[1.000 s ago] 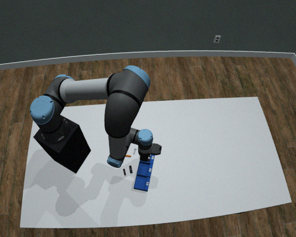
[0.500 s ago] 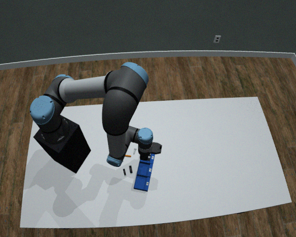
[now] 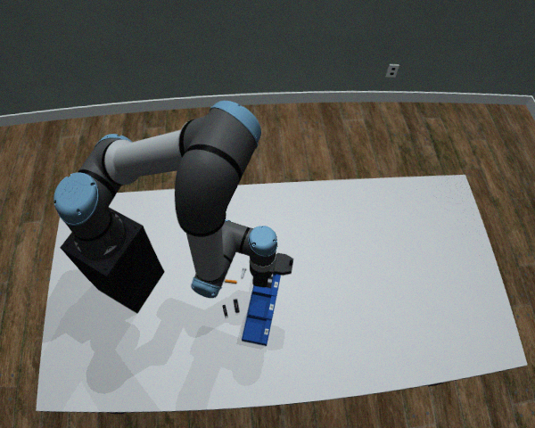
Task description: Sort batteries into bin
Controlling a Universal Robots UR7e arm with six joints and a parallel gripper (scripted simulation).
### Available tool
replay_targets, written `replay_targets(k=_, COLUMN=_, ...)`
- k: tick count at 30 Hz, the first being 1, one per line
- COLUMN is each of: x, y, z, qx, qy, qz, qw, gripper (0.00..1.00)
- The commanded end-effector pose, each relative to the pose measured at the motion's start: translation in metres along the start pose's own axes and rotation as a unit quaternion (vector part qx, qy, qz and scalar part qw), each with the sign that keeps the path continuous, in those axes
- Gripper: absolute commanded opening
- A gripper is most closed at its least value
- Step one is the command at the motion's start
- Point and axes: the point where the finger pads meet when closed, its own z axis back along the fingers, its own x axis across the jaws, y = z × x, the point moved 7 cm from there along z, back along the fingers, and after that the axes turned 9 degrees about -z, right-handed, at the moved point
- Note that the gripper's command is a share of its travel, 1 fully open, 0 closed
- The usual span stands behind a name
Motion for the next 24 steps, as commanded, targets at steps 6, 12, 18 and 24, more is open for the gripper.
replay_targets(k=6, x=0.000, y=0.001, z=0.029, qx=0.001, qy=0.000, qz=0.000, qw=1.000, gripper=0.31)
replay_targets(k=12, x=0.000, y=0.001, z=0.062, qx=0.001, qy=0.000, qz=0.000, qw=1.000, gripper=0.31)
replay_targets(k=18, x=0.000, y=0.001, z=0.112, qx=0.001, qy=0.000, qz=0.000, qw=1.000, gripper=0.31)
replay_targets(k=24, x=0.000, y=0.001, z=0.145, qx=0.001, qy=0.000, qz=0.000, qw=1.000, gripper=0.31)
